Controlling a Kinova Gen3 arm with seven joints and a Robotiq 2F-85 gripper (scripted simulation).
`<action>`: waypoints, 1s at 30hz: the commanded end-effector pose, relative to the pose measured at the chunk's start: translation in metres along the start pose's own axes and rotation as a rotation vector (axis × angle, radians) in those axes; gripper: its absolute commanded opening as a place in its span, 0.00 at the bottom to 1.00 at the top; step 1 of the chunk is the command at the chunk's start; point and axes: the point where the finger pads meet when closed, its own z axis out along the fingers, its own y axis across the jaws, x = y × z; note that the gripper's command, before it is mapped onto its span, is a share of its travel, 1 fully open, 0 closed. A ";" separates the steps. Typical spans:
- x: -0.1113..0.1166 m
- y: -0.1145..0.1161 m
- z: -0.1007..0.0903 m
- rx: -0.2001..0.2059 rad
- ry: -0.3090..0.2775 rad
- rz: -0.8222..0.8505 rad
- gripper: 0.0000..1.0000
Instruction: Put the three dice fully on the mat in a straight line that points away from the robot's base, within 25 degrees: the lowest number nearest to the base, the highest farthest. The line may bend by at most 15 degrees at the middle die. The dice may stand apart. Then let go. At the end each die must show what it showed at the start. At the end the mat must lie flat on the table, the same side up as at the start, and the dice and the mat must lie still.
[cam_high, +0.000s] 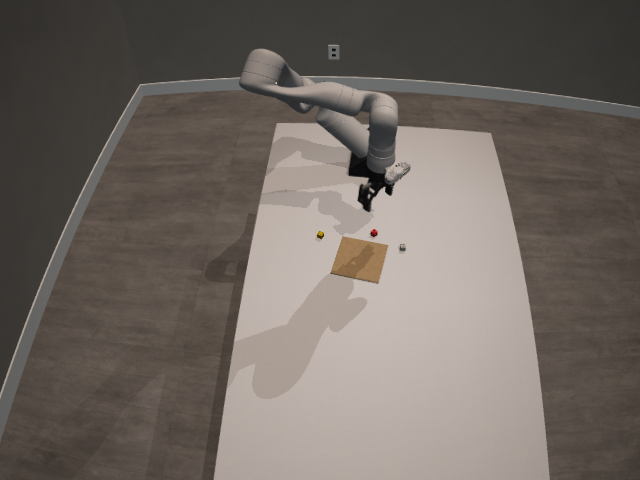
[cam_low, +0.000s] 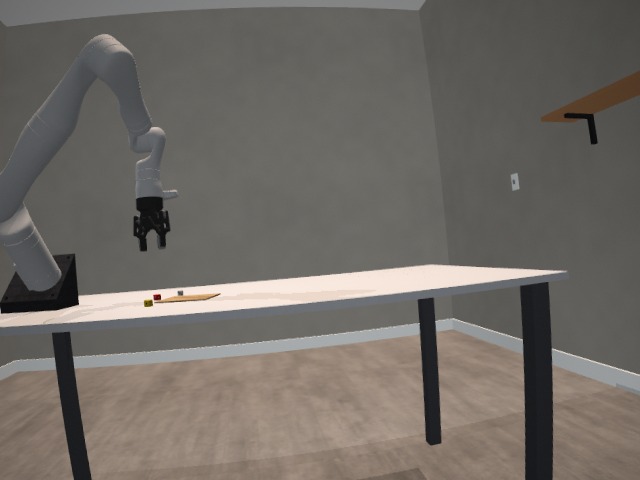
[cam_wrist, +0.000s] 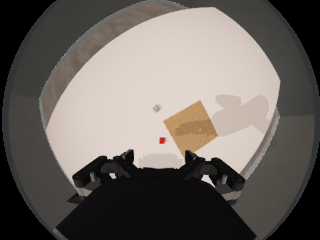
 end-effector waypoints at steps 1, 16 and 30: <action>-0.002 0.005 -0.002 0.002 0.006 0.010 1.00; -0.002 0.005 -0.002 0.002 0.006 0.010 1.00; -0.002 0.004 -0.001 0.002 0.005 0.032 1.00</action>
